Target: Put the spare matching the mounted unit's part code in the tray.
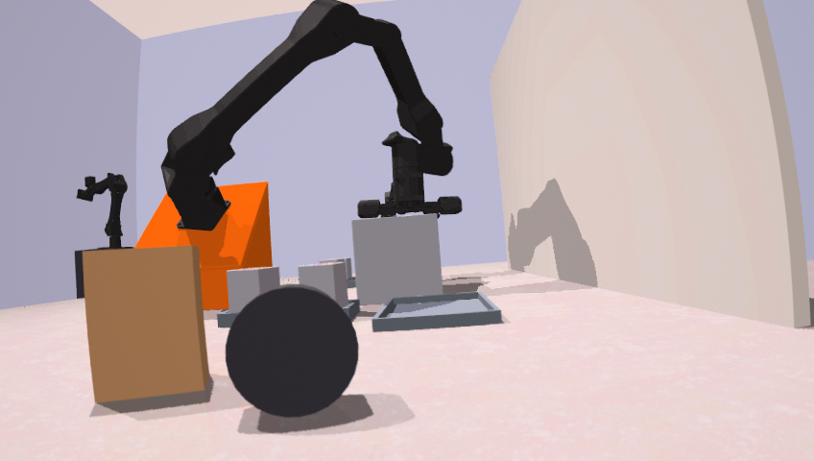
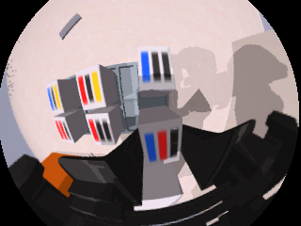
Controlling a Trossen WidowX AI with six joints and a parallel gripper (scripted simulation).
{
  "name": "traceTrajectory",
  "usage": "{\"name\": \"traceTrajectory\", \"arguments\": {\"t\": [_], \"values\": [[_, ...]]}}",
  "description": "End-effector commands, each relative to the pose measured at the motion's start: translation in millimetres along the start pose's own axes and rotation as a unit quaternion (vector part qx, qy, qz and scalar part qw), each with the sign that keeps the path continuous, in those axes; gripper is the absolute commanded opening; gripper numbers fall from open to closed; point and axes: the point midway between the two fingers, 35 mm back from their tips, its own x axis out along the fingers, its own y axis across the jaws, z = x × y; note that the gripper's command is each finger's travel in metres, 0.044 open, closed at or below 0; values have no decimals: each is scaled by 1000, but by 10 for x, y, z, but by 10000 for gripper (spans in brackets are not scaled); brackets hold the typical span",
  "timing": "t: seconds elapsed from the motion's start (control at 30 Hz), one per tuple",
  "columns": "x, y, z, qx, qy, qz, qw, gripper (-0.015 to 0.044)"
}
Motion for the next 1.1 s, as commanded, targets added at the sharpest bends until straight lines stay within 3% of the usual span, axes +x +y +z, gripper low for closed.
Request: {"name": "traceTrajectory", "arguments": {"t": [0.0, 0.23, 0.57, 0.73, 1.07], "values": [[-391, -35, 15, 5, -8, -12, 1000, 0], [-472, -34, 17, 2, -8, -17, 1000, 0], [-1139, 28, -44, 4, -9, -12, 1000, 0], [-1184, 30, -63, 4, -9, -12, 1000, 0], [-1256, -265, -747, 0, -23, -12, 1000, 0]]}}
